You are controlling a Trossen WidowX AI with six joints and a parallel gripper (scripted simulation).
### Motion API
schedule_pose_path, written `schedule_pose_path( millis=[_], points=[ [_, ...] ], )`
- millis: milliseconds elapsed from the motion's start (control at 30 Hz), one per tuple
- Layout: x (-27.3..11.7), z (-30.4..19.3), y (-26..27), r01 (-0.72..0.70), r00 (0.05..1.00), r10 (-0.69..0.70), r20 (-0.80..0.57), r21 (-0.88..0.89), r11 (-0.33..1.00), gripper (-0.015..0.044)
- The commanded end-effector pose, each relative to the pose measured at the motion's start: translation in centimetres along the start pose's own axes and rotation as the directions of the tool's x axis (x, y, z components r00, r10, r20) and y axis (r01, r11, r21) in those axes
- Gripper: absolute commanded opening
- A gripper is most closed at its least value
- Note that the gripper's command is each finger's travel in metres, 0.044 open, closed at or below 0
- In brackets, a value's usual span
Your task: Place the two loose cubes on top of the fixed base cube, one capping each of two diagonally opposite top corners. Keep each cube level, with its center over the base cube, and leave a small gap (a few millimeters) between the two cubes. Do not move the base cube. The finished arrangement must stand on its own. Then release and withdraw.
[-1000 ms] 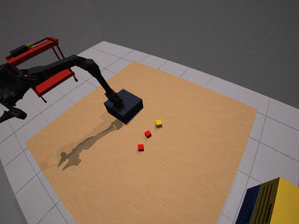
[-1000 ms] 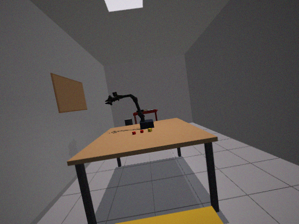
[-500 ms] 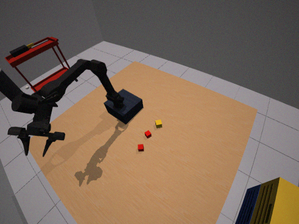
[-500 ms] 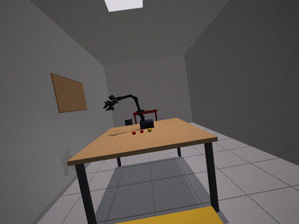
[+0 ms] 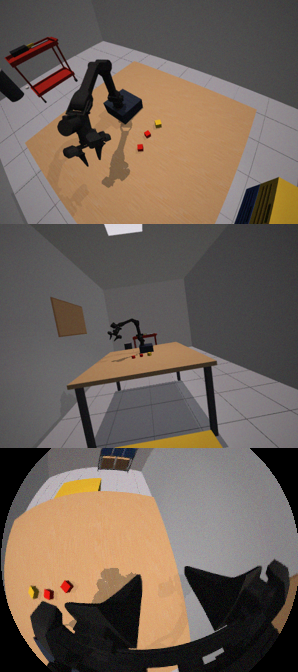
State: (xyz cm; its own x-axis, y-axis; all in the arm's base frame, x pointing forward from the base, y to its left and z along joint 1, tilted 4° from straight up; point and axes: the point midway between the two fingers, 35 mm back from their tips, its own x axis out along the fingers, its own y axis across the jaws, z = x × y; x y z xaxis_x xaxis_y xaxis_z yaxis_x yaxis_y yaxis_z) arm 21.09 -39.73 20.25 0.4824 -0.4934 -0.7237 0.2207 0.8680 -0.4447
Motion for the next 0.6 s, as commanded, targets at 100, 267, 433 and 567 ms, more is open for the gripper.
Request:
schedule_pose_path(
  millis=[100,267,433,567],
  points=[
    [1.5,2.8,8.9,-0.192,0.981,0.186,-0.05,-0.201,0.961,0.0265],
    [1.6,3.9,15.1,-0.315,0.949,0.298,-0.104,-0.339,0.886,0.0265],
    [1.0,4.1,21.0,-0.423,0.905,0.388,-0.175,-0.471,0.774,0.0265],
    [0.2,3.8,25.4,-0.496,0.864,0.443,-0.241,-0.565,0.659,0.0265]
  ],
)
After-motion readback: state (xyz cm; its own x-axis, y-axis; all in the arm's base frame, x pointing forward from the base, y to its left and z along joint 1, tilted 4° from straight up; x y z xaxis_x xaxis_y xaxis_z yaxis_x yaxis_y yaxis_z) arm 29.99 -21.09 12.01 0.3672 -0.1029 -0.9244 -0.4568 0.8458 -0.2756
